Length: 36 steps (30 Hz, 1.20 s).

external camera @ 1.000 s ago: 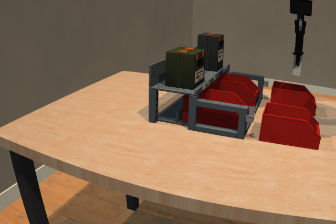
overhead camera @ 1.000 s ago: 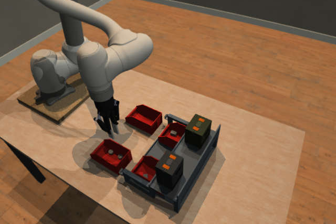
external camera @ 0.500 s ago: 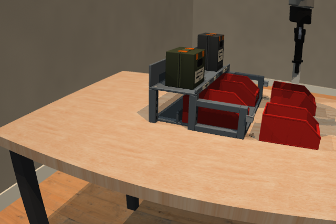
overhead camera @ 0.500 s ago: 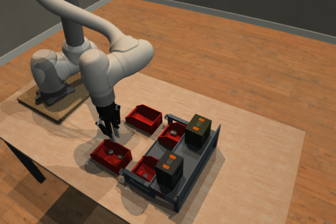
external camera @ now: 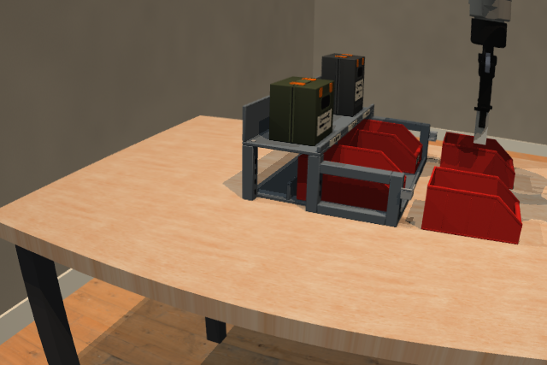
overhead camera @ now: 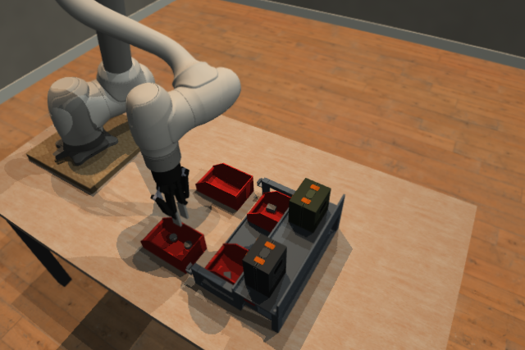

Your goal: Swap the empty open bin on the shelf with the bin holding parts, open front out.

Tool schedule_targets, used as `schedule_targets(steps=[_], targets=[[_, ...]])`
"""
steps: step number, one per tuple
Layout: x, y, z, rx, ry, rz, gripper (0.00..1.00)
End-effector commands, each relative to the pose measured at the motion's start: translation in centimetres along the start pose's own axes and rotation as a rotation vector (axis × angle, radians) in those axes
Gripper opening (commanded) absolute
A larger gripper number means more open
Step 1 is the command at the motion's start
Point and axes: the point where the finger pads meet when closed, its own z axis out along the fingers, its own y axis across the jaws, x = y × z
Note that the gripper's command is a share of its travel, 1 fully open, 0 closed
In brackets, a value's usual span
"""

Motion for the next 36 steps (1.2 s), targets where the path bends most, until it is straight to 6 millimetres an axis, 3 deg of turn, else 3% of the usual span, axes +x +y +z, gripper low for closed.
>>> schedule_targets(steps=[1,36], targets=[[0.0,0.0,0.13,0.0,0.0,0.0,0.24],[0.0,0.0,0.63,0.0,0.0,0.0,0.24]])
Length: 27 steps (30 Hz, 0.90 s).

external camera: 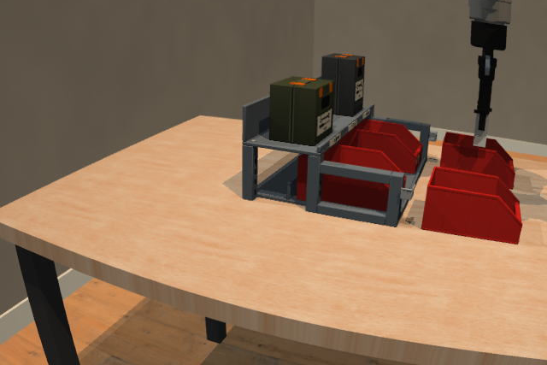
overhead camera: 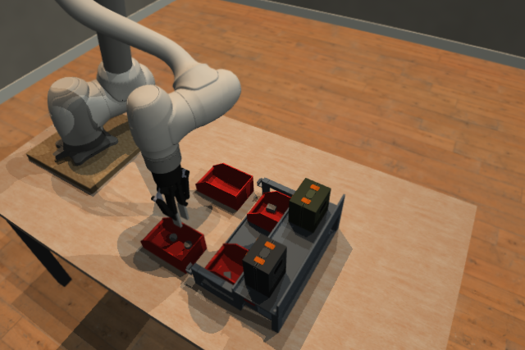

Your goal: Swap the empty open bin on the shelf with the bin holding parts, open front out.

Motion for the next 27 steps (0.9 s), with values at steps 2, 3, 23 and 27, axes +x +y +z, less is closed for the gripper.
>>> schedule_targets(steps=[2,3,23,27], targets=[[0.0,0.0,0.3,0.0,0.0,0.0,0.24],[0.0,0.0,0.4,0.0,0.0,0.0,0.24],[0.0,0.0,3.1,0.0,0.0,0.0,0.24],[0.0,0.0,3.3,0.0,0.0,0.0,0.24]])
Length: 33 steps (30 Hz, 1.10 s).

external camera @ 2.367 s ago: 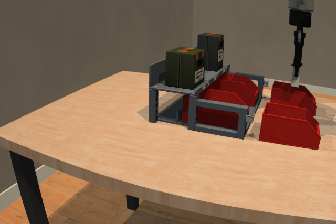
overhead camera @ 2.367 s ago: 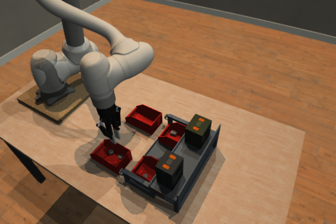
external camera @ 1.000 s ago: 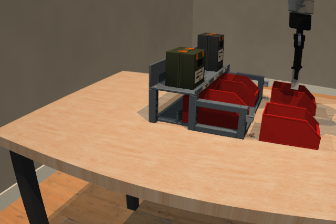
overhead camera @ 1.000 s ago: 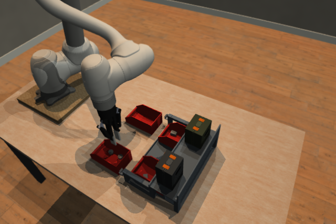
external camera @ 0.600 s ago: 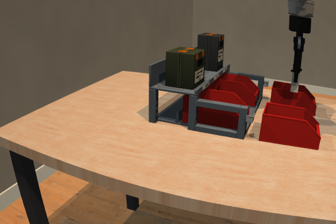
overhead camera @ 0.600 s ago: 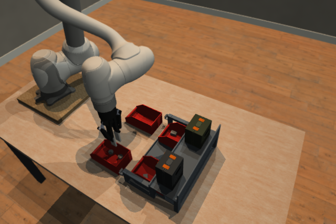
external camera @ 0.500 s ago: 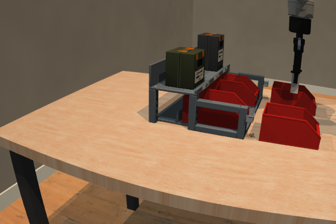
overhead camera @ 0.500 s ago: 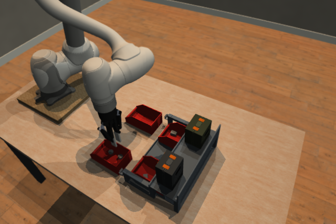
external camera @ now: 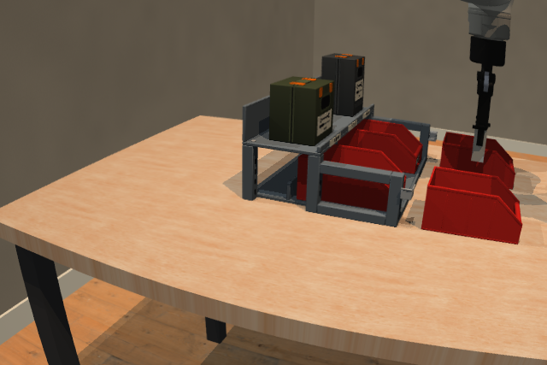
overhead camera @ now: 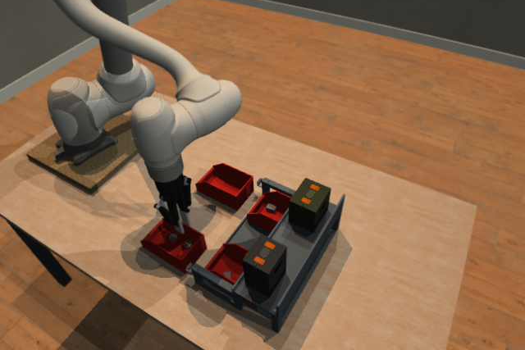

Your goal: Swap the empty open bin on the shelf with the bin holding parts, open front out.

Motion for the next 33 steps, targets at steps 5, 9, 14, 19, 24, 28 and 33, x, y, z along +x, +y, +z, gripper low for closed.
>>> schedule_targets(steps=[5,9,14,19,24,28,33], targets=[[0.0,0.0,0.64,0.0,0.0,0.0,0.24],[0.0,0.0,0.84,0.0,0.0,0.0,0.24],[0.0,0.0,0.92,0.0,0.0,0.0,0.24],[0.0,0.0,0.93,0.0,0.0,0.0,0.24],[0.0,0.0,0.93,0.0,0.0,0.0,0.24],[0.0,0.0,0.93,0.0,0.0,0.0,0.1],[0.0,0.0,0.93,0.0,0.0,0.0,0.1]])
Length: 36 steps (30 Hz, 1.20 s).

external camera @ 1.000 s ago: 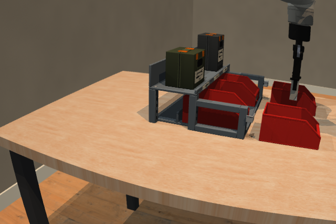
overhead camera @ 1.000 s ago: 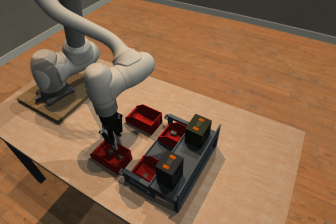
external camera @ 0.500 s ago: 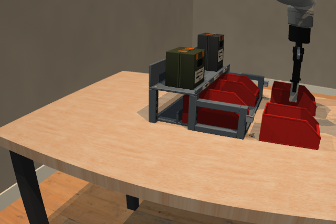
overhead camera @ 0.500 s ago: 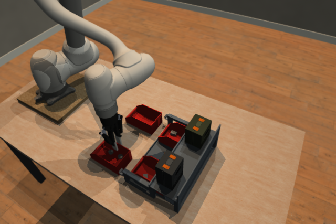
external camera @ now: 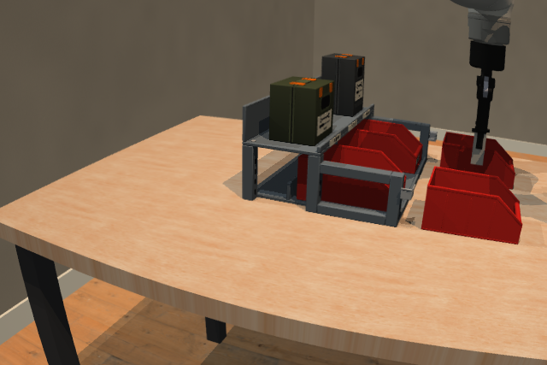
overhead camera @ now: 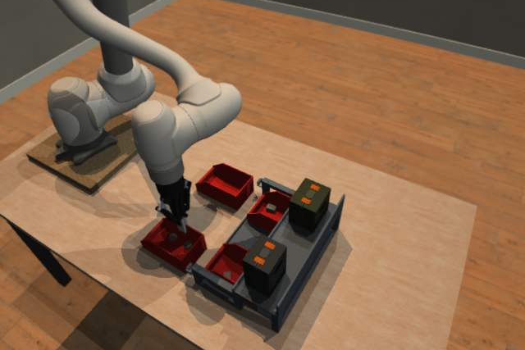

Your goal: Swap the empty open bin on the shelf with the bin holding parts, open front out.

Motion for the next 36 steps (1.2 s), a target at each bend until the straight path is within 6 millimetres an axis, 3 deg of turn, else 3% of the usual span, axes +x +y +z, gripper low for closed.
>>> schedule_targets(steps=[1,27,36], targets=[[0.0,0.0,0.0,0.0,0.0,0.0,0.1],[0.0,0.0,0.0,0.0,0.0,0.0,0.1],[0.0,0.0,-1.4,0.0,0.0,0.0,0.1]])
